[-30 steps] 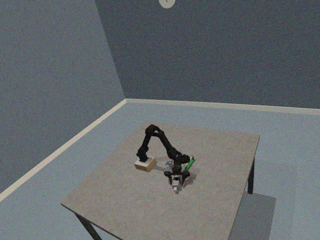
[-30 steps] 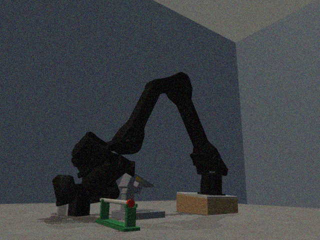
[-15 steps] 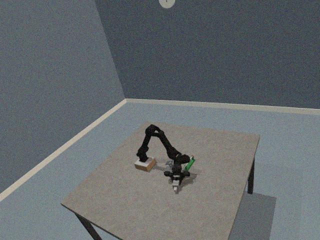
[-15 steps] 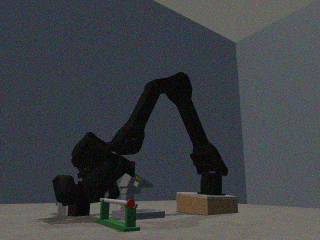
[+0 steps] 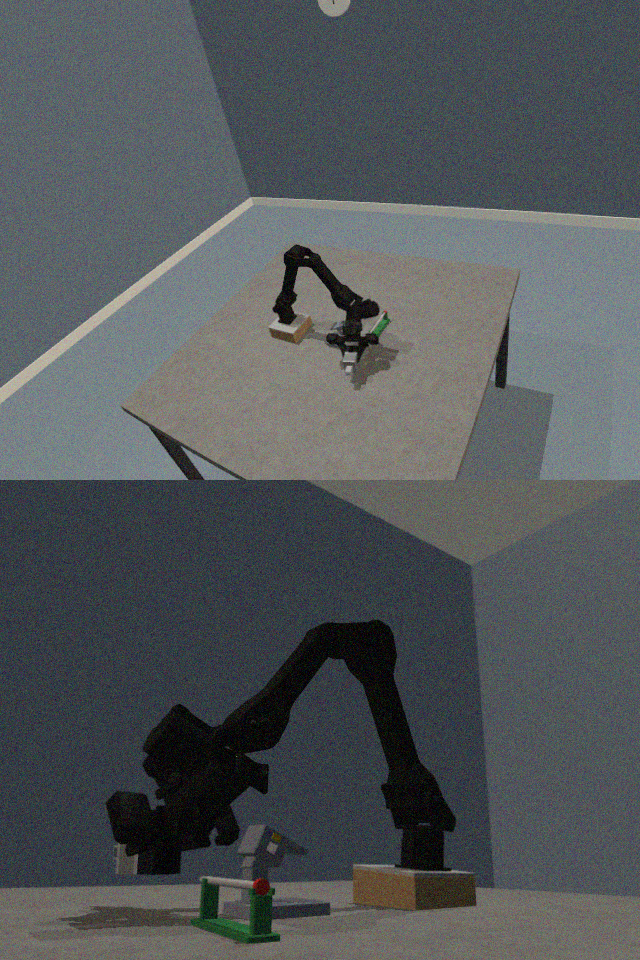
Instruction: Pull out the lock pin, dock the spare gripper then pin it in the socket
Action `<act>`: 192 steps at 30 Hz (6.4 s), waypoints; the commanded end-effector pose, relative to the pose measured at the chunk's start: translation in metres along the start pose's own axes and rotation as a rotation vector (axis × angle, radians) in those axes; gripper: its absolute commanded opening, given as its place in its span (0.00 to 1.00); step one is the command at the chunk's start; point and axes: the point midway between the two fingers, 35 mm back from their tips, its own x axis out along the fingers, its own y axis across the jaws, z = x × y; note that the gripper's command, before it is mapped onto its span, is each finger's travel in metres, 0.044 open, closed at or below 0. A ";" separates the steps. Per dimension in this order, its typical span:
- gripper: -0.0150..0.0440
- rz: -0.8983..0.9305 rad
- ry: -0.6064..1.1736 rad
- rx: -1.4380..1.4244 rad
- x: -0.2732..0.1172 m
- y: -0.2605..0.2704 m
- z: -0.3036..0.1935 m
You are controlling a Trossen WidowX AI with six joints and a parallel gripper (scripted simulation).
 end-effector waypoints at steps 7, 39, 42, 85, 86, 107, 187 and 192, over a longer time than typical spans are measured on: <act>0.25 0.006 -0.011 0.009 -0.028 0.000 0.048; 0.25 0.038 0.148 -0.222 -0.047 -0.009 0.049; 0.25 0.047 0.179 -0.268 -0.050 -0.011 0.048; 0.25 0.278 0.620 -0.855 -0.116 -0.050 0.032; 0.25 0.286 0.630 -0.867 -0.118 -0.051 0.032; 0.25 0.470 0.830 -1.083 -0.164 -0.078 0.030; 0.25 0.630 0.943 -1.206 -0.160 -0.072 -0.019; 0.25 0.630 0.943 -1.206 -0.160 -0.072 -0.019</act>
